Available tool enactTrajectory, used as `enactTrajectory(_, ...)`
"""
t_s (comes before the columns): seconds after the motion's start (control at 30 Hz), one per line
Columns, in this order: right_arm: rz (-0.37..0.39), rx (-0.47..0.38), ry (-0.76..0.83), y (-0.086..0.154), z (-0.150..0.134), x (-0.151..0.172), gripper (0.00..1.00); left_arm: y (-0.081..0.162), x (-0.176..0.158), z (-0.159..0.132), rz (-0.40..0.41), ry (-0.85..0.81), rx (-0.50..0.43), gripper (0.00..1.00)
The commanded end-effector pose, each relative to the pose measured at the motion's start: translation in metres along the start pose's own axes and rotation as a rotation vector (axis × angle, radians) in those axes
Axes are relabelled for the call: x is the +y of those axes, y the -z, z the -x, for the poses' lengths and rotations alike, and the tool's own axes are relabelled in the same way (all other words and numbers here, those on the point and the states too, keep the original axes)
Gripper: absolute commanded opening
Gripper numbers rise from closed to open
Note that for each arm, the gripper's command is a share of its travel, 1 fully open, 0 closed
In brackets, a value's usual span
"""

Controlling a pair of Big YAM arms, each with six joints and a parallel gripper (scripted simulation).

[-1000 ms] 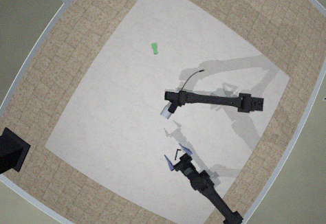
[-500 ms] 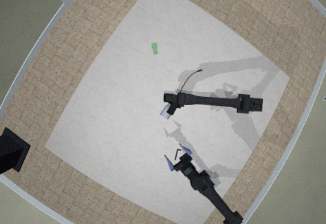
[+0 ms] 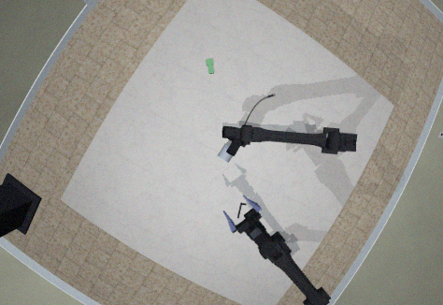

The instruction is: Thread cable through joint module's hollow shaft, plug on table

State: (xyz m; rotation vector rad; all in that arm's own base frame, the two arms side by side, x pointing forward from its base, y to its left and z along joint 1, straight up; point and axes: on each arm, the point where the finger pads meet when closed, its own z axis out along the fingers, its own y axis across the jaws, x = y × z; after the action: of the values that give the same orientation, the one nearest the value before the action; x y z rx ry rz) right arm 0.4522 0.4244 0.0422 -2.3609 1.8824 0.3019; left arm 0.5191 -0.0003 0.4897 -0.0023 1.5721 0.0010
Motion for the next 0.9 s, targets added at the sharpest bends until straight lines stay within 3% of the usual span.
enactTrajectory(0.0, 0.009, 0.003, 0.002, -0.009, 0.001, -0.002, 0.0, 0.0, 0.003, 0.042, 0.006, -0.006, -0.069, 0.96)
enactTrajectory(0.57, 0.004, -0.004, 0.023, -0.009, 0.006, 0.002, 0.0, 0.0, 0.003, 0.042, 0.006, -0.006, -0.069, 0.96)
enactTrajectory(0.6, -0.019, -0.015, 0.02, 0.006, 0.009, -0.005, 0.0, 0.0, 0.003, 0.042, 0.006, -0.006, -0.069, 0.96)
enactTrajectory(0.63, -0.006, -0.009, 0.032, -0.003, 0.008, 0.002, 0.0, 0.0, 0.003, 0.042, 0.006, -0.006, -0.069, 0.96)
enactTrajectory(0.87, -0.025, -0.02, 0.038, 0.015, 0.014, 0.001, 0.0, 0.0, 0.003, 0.042, 0.006, -0.006, -0.069, 0.96)
